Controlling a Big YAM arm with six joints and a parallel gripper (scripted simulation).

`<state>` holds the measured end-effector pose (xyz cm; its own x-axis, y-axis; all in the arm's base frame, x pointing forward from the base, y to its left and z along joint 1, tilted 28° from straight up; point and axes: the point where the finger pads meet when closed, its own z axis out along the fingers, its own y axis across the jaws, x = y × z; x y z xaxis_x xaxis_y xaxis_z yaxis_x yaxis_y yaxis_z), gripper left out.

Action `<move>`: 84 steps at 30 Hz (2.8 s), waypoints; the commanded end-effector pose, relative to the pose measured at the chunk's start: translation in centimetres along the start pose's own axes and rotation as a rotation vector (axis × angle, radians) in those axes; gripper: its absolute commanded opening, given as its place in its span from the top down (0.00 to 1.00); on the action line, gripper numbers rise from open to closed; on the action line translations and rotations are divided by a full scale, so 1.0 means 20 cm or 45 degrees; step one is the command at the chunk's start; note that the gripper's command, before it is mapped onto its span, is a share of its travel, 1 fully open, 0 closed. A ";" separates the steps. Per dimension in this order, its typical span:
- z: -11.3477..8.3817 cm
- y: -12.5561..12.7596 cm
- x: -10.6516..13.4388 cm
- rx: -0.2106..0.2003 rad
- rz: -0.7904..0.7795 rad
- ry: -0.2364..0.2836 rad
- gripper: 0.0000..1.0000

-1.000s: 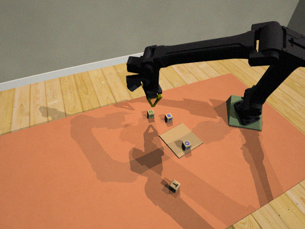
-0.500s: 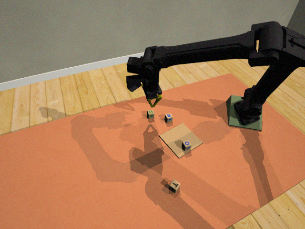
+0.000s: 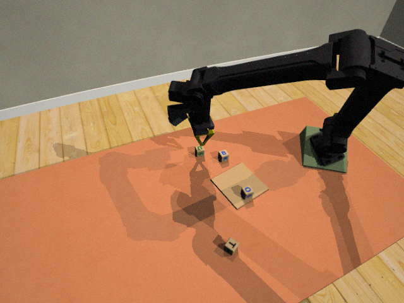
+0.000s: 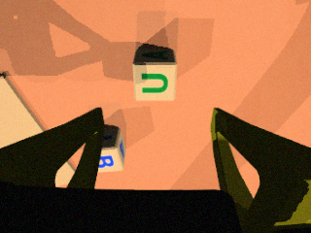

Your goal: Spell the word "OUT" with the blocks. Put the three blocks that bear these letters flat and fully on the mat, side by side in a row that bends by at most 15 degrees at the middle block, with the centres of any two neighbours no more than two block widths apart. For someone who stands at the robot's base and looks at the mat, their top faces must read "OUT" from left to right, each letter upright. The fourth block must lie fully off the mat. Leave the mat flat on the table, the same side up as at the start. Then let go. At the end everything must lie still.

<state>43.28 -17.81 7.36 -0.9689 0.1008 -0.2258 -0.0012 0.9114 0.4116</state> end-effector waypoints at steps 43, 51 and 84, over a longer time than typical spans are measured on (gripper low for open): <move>0.18 0.02 -0.03 -0.009 -0.008 0.007 0.36; 0.18 0.02 -0.03 -0.009 -0.008 0.007 0.36; 0.18 0.02 -0.03 -0.009 -0.008 0.007 0.36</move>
<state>44.06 -16.75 4.95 -0.9692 0.1008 -0.2245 -0.0008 0.9110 0.4124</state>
